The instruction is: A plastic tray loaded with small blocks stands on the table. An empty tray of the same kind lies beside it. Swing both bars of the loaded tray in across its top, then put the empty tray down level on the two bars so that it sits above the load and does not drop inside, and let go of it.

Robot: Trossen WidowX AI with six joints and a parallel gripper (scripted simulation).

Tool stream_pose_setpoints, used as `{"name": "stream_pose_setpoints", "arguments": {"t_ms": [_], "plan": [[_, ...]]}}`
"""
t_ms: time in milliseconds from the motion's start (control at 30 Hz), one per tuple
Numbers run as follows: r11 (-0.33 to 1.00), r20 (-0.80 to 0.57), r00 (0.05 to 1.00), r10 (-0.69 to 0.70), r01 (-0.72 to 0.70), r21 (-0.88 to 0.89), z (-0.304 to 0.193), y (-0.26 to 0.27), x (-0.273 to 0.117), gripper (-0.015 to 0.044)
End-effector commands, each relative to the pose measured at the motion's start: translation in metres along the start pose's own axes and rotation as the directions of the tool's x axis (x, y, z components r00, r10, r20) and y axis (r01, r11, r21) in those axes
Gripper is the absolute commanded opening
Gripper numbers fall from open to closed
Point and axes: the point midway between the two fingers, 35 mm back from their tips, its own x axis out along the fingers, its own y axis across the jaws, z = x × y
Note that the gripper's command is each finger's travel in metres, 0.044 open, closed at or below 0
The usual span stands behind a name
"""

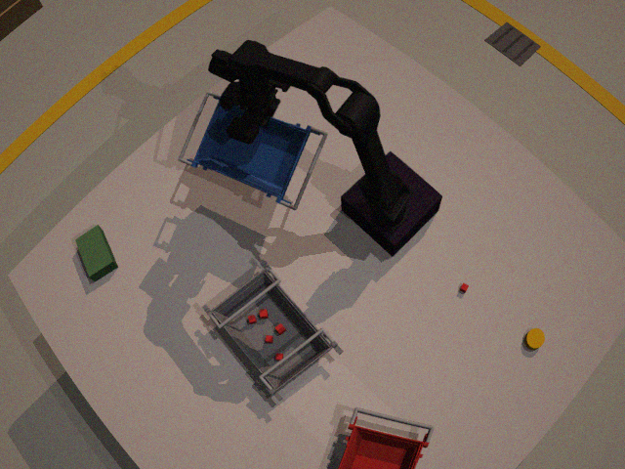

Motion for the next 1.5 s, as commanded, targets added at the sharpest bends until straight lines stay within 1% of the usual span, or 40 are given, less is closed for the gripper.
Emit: {"name": "stream_pose_setpoints", "arguments": {"t_ms": [0, 600, 1467], "plan": [[1.0, 0.012, 1.0, 0.006, -0.005, -0.004, 0.001, 0.001, -0.004, 0.0], [1.0, 0.012, 1.0, 0.006, -0.006, -0.002, 0.001, 0.004, -0.004, 0.0], [0.996, 0.008, 1.0, 0.008, -0.009, 0.091, -0.004, 0.103, -0.004, 0.0]]}}
